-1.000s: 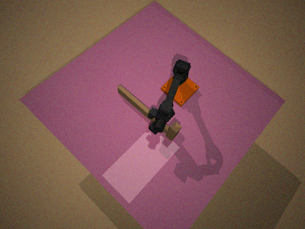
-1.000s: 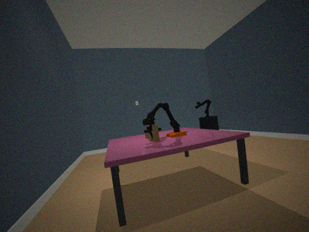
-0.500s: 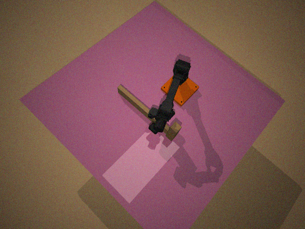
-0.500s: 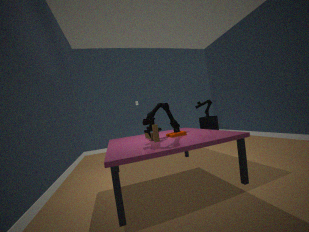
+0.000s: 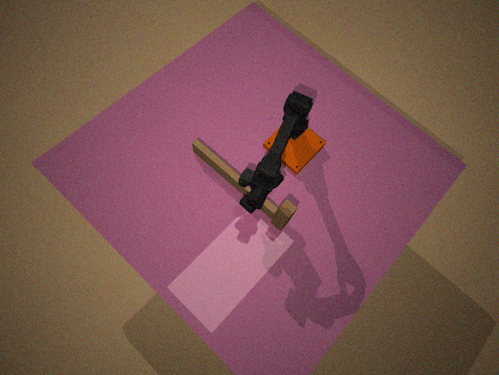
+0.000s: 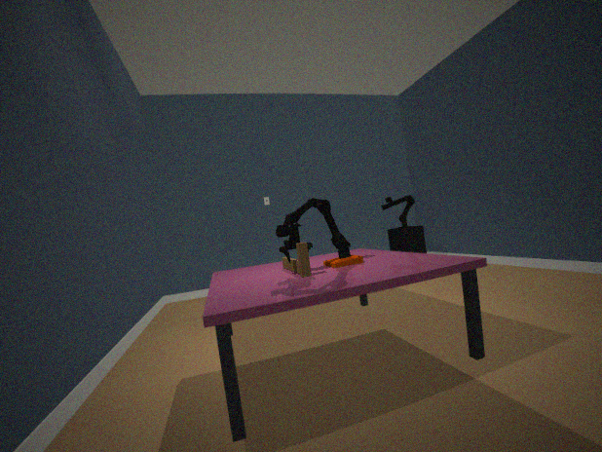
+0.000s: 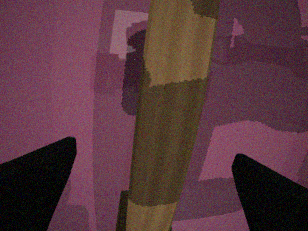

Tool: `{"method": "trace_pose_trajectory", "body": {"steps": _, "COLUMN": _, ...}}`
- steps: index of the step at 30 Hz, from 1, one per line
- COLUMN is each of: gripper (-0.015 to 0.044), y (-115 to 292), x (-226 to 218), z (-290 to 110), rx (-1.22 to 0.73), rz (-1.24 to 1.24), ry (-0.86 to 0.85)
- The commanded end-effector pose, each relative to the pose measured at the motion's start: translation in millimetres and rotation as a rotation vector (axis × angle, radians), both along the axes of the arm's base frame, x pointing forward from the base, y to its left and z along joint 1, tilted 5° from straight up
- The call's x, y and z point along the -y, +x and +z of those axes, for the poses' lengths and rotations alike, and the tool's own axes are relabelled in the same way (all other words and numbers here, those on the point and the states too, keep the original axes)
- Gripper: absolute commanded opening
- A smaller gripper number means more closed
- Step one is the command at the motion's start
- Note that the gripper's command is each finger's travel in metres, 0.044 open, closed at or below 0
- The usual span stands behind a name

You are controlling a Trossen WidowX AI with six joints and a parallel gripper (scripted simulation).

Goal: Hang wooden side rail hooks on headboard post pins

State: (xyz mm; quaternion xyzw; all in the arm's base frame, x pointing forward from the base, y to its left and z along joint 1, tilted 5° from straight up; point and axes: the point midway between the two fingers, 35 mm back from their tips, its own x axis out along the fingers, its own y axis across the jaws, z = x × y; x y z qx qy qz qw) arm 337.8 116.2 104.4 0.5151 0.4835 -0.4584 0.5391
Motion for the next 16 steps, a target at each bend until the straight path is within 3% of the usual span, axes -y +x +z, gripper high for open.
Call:
{"method": "trace_pose_trajectory", "body": {"steps": 1, "gripper": 0.0440, "y": -0.5, "x": 9.4, "z": 1.6, "rx": 0.003, "rz": 0.001, "ry": 0.003}}
{"method": "trace_pose_trajectory", "body": {"steps": 16, "gripper": 0.0440, "y": 0.7, "x": 7.4, "z": 0.2, "rx": -0.001, "rz": -0.009, "ry": -0.001}}
